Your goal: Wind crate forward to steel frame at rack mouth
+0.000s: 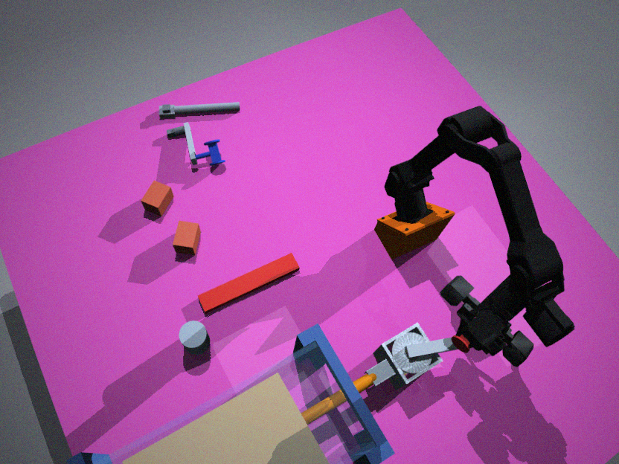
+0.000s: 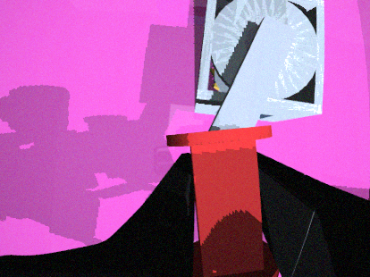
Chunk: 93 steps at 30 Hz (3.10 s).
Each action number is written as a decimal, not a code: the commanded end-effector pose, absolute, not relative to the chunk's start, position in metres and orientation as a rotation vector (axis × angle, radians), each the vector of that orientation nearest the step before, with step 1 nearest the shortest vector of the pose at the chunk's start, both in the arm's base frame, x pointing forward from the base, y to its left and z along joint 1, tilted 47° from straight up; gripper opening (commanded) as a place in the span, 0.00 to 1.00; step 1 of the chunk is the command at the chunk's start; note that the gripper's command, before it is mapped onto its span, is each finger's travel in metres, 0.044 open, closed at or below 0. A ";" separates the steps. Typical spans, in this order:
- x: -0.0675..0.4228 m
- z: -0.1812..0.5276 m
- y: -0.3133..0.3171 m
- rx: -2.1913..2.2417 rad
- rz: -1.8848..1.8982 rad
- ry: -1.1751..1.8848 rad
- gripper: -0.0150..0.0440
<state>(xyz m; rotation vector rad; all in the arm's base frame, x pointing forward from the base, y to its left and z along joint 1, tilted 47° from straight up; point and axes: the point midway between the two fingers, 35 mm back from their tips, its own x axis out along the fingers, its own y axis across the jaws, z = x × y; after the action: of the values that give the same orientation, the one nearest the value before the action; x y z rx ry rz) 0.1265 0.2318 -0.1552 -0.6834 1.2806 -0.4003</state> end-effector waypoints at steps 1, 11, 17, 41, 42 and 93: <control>0.120 -0.148 0.220 -0.715 -0.421 1.287 0.25; 0.118 -0.139 0.211 -0.716 -0.421 1.287 0.25; 0.117 -0.134 0.206 -0.716 -0.422 1.287 0.25; 0.125 -0.103 0.173 -0.719 -0.424 1.286 0.25; 0.125 -0.102 0.172 -0.719 -0.424 1.286 0.25; 0.167 -0.075 0.133 -0.721 -0.428 1.283 0.25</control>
<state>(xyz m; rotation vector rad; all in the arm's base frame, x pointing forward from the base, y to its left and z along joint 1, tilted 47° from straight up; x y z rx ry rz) 0.1581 0.1413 -0.0761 -0.7083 1.3105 -0.4111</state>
